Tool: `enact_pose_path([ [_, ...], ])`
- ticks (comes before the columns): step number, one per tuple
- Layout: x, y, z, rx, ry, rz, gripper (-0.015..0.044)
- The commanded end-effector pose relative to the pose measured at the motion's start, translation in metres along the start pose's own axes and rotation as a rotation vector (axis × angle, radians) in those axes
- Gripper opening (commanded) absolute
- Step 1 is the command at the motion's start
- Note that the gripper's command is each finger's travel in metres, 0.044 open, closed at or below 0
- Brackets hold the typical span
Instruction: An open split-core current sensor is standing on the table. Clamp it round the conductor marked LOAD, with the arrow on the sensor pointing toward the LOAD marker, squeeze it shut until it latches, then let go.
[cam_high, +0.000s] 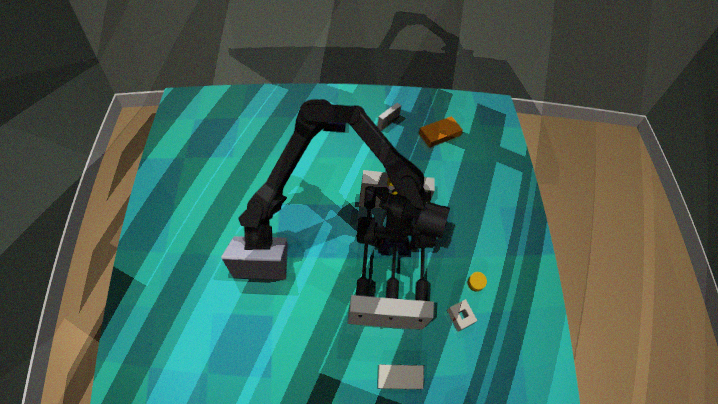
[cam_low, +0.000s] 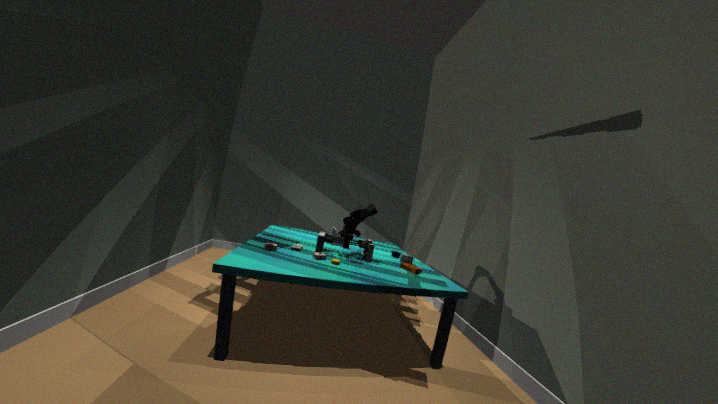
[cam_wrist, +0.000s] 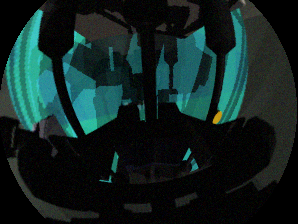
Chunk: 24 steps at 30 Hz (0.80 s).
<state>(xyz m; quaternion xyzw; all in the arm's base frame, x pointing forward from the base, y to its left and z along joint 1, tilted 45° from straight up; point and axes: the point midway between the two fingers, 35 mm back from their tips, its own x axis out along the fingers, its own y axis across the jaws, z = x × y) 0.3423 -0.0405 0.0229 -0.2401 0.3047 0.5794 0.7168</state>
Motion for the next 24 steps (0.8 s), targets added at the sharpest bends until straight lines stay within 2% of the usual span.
enact_pose_path([
  [1, -0.0008, -0.0002, -0.0002, -0.001, 0.000, -0.001, 0.0307],
  [4, -0.0008, -0.0002, -0.0002, -0.001, 0.000, -0.001, 0.0287],
  [15, -0.0008, -0.0002, -0.0002, -0.001, 0.000, -0.001, 0.0000],
  [24, -0.0008, -0.0002, -0.0002, -0.001, 0.000, -0.001, 0.0000],
])
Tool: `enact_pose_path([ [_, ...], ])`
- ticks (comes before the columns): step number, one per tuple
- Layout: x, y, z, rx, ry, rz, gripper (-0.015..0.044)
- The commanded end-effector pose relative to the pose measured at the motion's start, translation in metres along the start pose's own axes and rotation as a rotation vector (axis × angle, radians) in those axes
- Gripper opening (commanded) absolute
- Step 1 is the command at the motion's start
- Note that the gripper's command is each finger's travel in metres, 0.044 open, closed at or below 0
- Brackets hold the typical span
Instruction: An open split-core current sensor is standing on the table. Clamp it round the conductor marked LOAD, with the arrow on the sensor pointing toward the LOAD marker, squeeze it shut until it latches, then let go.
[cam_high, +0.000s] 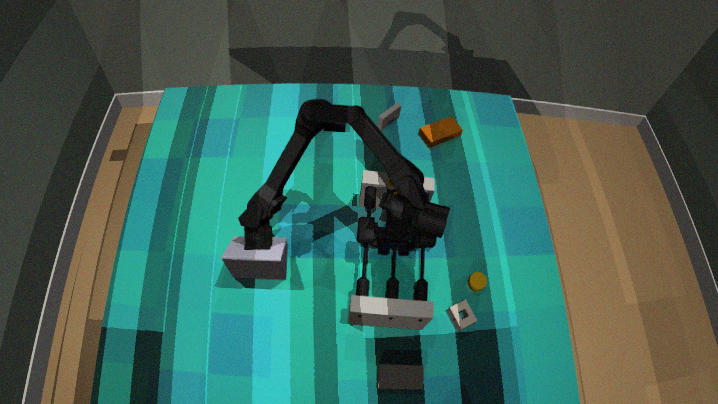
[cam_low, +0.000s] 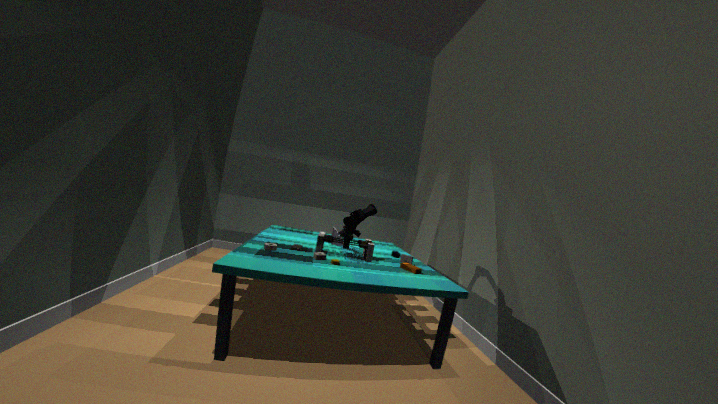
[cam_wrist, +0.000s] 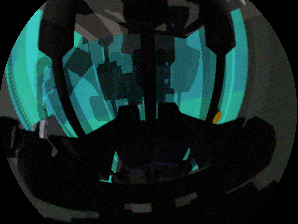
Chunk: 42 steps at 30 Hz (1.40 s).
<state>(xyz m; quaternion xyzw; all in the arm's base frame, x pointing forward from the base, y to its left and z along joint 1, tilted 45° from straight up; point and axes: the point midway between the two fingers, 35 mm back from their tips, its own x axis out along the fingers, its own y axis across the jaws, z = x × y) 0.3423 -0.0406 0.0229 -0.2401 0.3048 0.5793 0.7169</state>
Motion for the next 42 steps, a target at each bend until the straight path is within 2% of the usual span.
enact_pose_path([
  [1, -0.0008, -0.0001, -0.0002, -0.002, 0.000, -0.001, 0.0000],
  [42, -0.0013, -0.0002, -0.0002, 0.001, 0.000, -0.015, 0.0000],
])
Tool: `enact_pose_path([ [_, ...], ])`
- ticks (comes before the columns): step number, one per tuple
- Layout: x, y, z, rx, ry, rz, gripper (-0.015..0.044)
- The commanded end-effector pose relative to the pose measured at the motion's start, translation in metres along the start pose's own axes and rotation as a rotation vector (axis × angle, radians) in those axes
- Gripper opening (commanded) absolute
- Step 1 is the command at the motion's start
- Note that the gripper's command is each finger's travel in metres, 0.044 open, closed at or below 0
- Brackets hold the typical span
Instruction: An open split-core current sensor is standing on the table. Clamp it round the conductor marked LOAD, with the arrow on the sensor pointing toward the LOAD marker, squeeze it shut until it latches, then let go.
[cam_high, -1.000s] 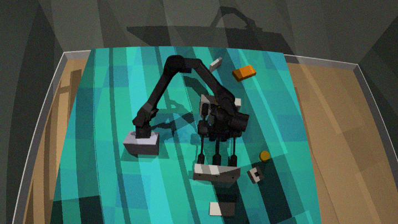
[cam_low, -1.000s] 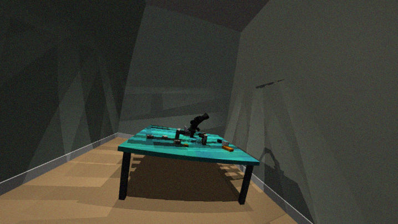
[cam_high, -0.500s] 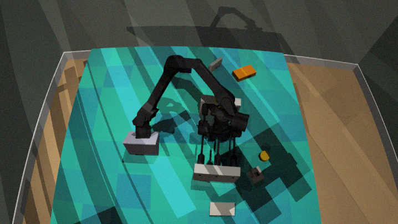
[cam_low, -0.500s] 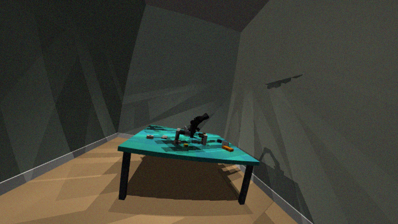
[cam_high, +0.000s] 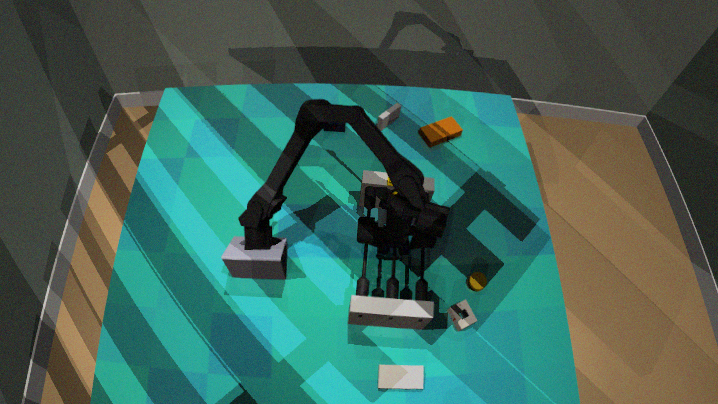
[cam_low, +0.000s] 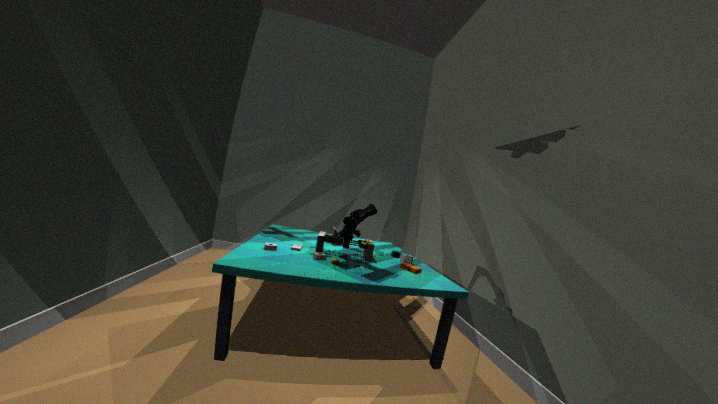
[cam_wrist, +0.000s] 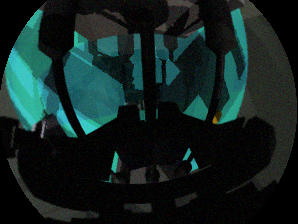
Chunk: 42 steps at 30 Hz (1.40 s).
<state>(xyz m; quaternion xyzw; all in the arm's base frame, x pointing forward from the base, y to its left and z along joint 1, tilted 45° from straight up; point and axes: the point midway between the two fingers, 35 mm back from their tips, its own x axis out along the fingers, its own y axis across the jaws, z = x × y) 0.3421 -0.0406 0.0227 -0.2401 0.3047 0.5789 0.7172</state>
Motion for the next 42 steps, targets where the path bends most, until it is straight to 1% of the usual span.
enact_pose_path([
  [1, -0.002, 0.000, 0.000, 0.001, 0.001, -0.024, 0.0000],
  [13, -0.017, -0.001, 0.000, 0.008, -0.003, -0.197, 0.0000],
  [27, -0.014, -0.001, -0.002, 0.007, 0.001, -0.182, 0.0000],
  [42, -0.014, -0.001, -0.002, 0.007, 0.001, -0.182, 0.0394],
])
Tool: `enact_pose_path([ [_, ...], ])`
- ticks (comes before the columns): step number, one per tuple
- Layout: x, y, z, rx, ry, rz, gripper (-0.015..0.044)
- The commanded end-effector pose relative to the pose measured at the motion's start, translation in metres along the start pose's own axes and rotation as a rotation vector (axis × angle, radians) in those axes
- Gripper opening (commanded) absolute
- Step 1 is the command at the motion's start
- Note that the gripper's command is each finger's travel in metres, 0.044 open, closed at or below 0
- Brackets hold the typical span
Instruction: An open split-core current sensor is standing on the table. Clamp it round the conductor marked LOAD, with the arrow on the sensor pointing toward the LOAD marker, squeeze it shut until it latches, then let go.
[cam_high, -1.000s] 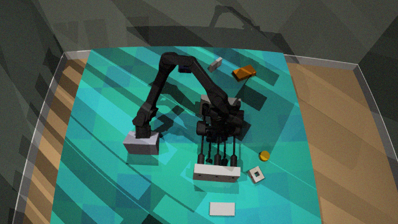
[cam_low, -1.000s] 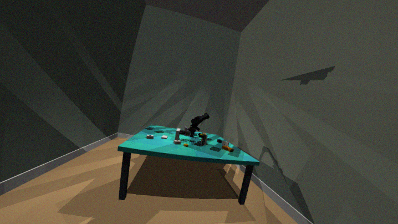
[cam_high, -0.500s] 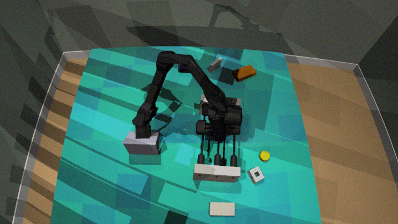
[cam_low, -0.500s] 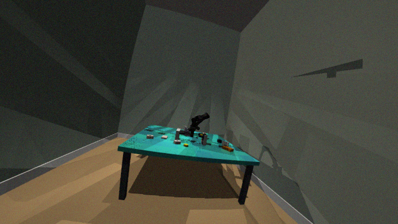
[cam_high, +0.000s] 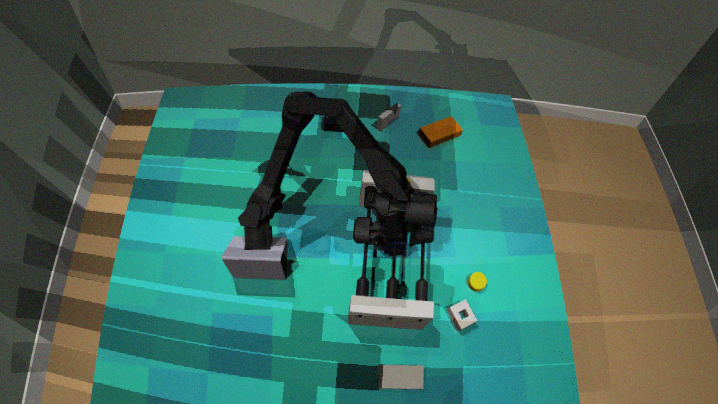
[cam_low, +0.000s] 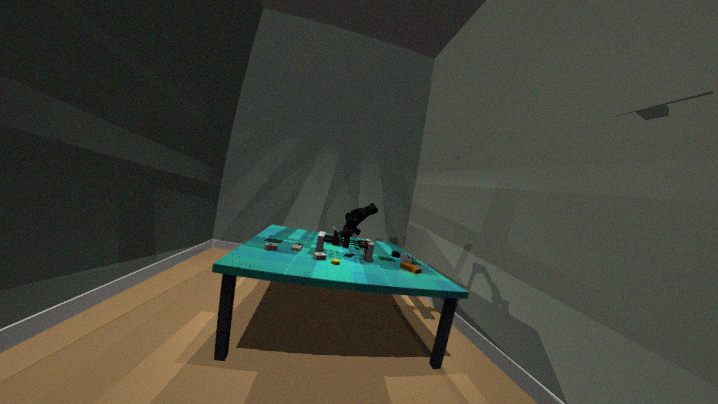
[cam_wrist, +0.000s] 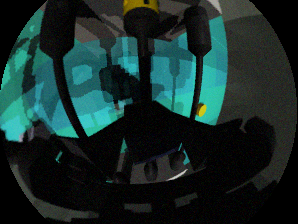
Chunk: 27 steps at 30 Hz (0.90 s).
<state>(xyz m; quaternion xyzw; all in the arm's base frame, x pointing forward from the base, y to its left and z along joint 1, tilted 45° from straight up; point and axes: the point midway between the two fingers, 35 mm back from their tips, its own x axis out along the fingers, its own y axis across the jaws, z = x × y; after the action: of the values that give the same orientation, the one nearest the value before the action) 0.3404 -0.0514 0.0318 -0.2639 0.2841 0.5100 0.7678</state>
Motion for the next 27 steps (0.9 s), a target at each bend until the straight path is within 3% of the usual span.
enact_pose_path([
  [1, -0.0005, -0.0005, -0.0004, -0.001, 0.001, 0.005, 0.0420],
  [2, -0.0003, -0.0005, -0.0005, -0.001, 0.001, 0.008, 0.0440],
  [6, 0.0000, 0.0002, 0.0000, 0.003, 0.000, 0.002, 0.0346],
  [25, 0.0000, 0.0002, 0.0000, 0.003, 0.000, 0.002, 0.0220],
  [27, -0.0007, 0.0001, 0.0000, 0.002, -0.001, 0.000, 0.0167],
])
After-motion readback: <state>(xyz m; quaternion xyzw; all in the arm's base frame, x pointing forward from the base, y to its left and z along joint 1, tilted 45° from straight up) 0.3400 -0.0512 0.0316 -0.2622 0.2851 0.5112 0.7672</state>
